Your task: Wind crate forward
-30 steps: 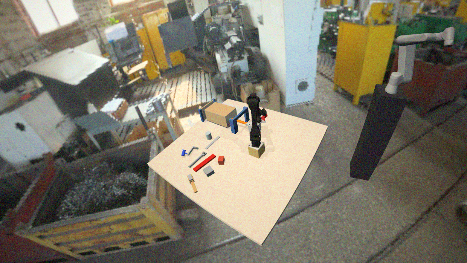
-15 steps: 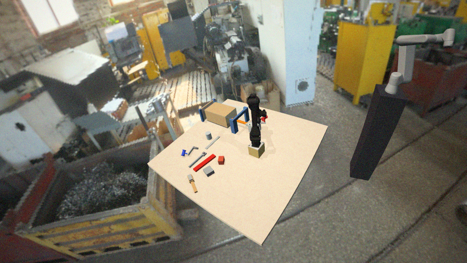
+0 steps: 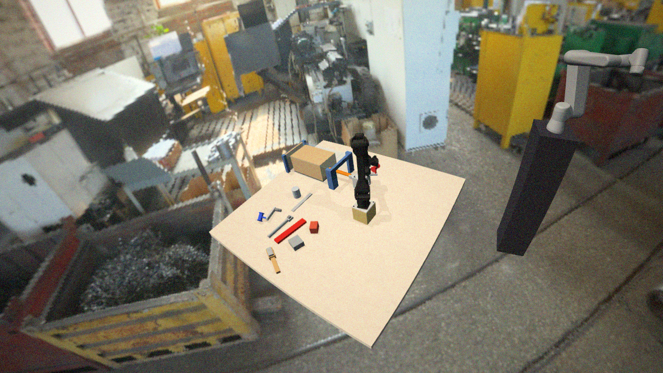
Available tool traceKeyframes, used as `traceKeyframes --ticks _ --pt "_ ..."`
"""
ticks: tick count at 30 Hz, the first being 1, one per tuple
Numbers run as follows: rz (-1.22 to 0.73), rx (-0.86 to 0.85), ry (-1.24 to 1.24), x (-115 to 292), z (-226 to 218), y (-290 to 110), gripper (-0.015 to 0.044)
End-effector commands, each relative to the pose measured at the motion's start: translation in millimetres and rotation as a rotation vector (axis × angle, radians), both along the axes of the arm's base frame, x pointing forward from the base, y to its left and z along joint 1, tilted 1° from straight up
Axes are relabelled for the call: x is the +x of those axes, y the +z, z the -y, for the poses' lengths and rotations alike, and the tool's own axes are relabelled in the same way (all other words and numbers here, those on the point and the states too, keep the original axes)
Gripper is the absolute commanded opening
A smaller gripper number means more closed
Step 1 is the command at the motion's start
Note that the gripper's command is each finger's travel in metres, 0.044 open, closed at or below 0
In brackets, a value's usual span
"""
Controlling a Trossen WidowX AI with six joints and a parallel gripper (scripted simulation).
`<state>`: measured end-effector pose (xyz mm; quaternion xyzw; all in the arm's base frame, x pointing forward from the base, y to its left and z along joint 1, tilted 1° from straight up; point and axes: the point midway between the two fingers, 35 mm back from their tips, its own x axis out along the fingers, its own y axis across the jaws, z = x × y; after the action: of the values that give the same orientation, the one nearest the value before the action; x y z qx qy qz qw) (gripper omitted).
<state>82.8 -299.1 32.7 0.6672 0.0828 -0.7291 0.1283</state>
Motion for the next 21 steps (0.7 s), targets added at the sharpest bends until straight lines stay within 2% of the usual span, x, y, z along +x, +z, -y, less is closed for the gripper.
traceKeyframes --ticks 1,21 --pt "0.002 -0.001 -0.030 -0.1 -1.1 -3.5 0.0000" --pt "0.005 0.000 -0.087 -0.9 -4.1 -5.1 0.0000"
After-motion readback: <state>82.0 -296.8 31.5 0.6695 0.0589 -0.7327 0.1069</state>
